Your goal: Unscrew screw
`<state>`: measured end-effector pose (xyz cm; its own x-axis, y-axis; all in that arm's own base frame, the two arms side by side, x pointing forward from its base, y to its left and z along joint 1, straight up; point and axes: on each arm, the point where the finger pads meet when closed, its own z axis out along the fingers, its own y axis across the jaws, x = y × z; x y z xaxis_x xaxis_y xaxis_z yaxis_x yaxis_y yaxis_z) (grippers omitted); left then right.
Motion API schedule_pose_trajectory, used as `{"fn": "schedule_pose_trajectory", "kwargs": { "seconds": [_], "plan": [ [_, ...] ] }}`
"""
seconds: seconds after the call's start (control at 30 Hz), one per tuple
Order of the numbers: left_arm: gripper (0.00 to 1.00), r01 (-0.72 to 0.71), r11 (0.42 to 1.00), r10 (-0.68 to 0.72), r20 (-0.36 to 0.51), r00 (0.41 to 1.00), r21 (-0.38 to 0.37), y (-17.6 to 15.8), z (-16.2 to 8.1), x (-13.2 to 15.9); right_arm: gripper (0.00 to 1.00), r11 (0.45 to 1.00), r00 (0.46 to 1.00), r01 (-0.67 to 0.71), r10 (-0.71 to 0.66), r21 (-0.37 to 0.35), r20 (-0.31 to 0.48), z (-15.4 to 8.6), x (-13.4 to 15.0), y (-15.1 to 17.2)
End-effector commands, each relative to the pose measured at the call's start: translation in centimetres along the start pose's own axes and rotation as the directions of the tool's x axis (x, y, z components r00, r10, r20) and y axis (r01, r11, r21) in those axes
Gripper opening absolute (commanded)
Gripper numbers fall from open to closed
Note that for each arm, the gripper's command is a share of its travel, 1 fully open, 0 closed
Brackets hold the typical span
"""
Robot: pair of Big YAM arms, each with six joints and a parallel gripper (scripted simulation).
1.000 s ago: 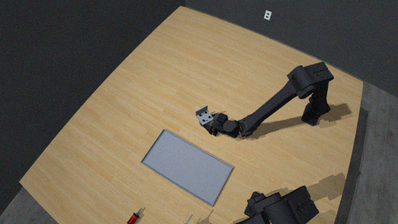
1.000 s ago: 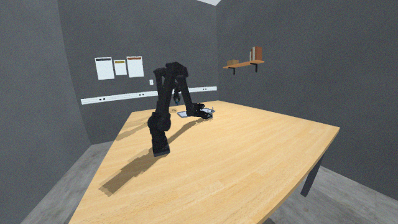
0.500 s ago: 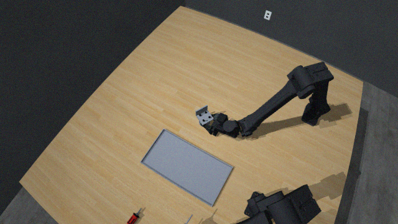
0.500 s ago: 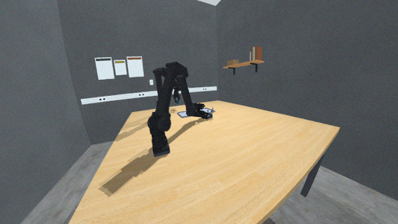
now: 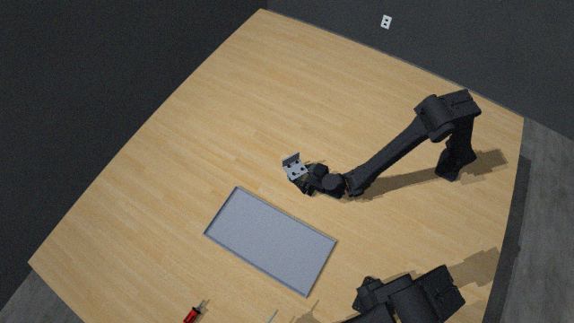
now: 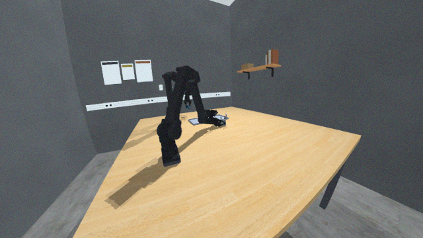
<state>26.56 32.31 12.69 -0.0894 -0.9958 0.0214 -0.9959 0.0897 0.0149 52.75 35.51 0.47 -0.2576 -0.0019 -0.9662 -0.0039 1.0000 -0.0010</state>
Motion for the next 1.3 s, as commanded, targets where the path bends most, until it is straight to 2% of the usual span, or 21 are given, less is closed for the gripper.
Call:
{"fn": "schedule_pose_trajectory", "kwargs": {
  "seconds": [0.0,0.47,1.27],
  "plan": [
    [0.42,0.015,0.999,-0.019,0.076,0.997,0.049,-0.9,-4.3,-2.0,0.59,1.000,1.000,-0.011,0.011,-0.005,0.009,0.9,-0.2,0.8],
    [0.42,0.015,0.999,-0.019,0.077,0.997,0.049,-0.8,-6.3,-1.9,0.59,1.000,1.000,-0.011,0.011,-0.005,0.009,0.9,-0.2,0.8],
    [0.42,0.015,0.999,-0.019,0.079,0.997,0.051,-0.8,-7.4,-1.8,0.59,1.000,1.000,-0.011,0.011,-0.005,0.009,0.9,-0.2,0.8]
  ]
}}
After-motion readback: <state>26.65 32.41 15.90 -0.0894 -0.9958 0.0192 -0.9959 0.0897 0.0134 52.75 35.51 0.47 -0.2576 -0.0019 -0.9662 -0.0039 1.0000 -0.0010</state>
